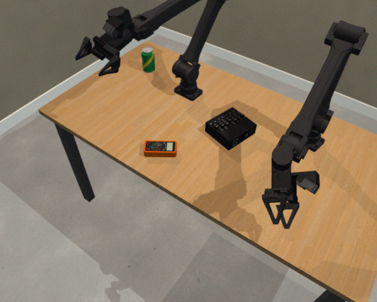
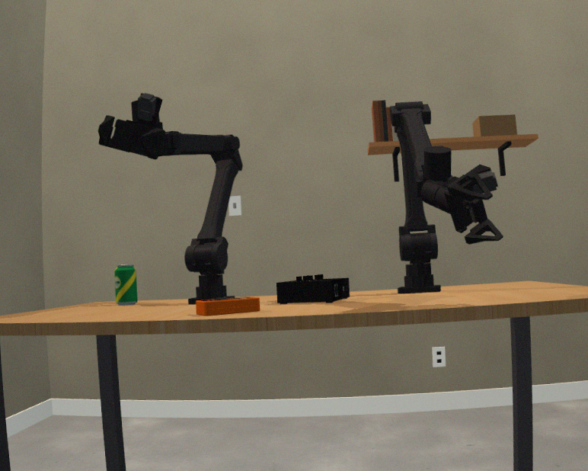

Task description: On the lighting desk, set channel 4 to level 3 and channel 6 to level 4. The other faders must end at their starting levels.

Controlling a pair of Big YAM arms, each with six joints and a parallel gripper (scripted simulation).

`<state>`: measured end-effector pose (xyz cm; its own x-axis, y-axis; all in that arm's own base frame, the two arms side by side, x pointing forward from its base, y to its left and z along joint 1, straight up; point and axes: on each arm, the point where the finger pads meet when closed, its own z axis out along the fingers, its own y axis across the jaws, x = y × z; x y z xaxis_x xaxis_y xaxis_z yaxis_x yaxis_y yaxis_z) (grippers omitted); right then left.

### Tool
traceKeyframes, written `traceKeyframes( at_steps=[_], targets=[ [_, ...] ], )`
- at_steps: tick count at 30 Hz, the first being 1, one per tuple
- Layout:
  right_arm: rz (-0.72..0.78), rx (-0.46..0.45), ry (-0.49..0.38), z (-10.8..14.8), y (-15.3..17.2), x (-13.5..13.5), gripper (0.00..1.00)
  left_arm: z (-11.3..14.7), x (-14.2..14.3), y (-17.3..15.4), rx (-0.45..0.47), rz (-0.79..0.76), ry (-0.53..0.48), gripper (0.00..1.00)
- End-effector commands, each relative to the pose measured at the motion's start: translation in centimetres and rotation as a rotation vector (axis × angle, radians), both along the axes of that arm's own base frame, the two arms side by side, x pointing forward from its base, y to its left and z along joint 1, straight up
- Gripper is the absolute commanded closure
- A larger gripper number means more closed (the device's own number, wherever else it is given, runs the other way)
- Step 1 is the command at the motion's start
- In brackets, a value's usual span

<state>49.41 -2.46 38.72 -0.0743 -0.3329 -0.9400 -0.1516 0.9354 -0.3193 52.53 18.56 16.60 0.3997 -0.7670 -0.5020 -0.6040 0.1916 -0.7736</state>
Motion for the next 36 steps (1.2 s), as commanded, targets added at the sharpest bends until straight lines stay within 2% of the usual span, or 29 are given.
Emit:
traceKeyframes(
  at_steps=[1, 6, 12, 14, 16, 22, 28, 29, 31, 36],
  targets=[
    [-0.102, 0.032, -0.051, 4.3, -4.8, 1.1, 0.0, 1.8, 1.0, 0.2, 0.008, 0.0, -0.038, 0.0],
    [-0.288, 0.059, -0.068, 5.4, -13.0, -0.6, 0.0, 1.8, 1.0, 0.2, 0.008, 0.0, -0.038, 0.0],
    [-0.508, 0.089, -0.095, 6.8, -22.3, -4.3, 0.0, 1.8, 1.0, 0.2, 0.008, 0.0, -0.038, 0.0],
    [-0.508, 0.089, -0.095, 6.8, -22.3, -4.3, 0.0, 1.8, 1.0, 0.2, 0.008, 0.0, -0.038, 0.0],
    [-0.579, 0.099, -0.105, 7.2, -25.2, -5.9, 0.0, 1.8, 1.0, 0.2, 0.008, 0.0, -0.038, 0.0],
    [-0.785, 0.123, -0.141, 8.4, -32.9, -11.5, 0.0, 1.8, 1.0, 0.2, 0.008, 0.0, -0.038, 0.0],
    [-0.975, 0.141, -0.181, 9.6, -38.9, -18.0, 0.0, 1.8, 1.0, 0.2, 0.008, 0.0, -0.038, 0.0],
    [-1.005, 0.143, -0.188, 9.8, -39.8, -19.1, 0.0, 1.8, 1.0, 0.2, 0.008, 0.0, -0.038, 0.0],
    [-1.005, 0.143, -0.188, 9.8, -39.8, -19.1, 0.0, 1.8, 1.0, 0.2, 0.008, 0.0, -0.038, 0.0],
    [-1.147, 0.154, -0.223, 10.7, -43.4, -24.7, 0.0, 1.8, 1.0, 0.2, 0.008, 0.0, -0.038, 0.0]
  ],
)
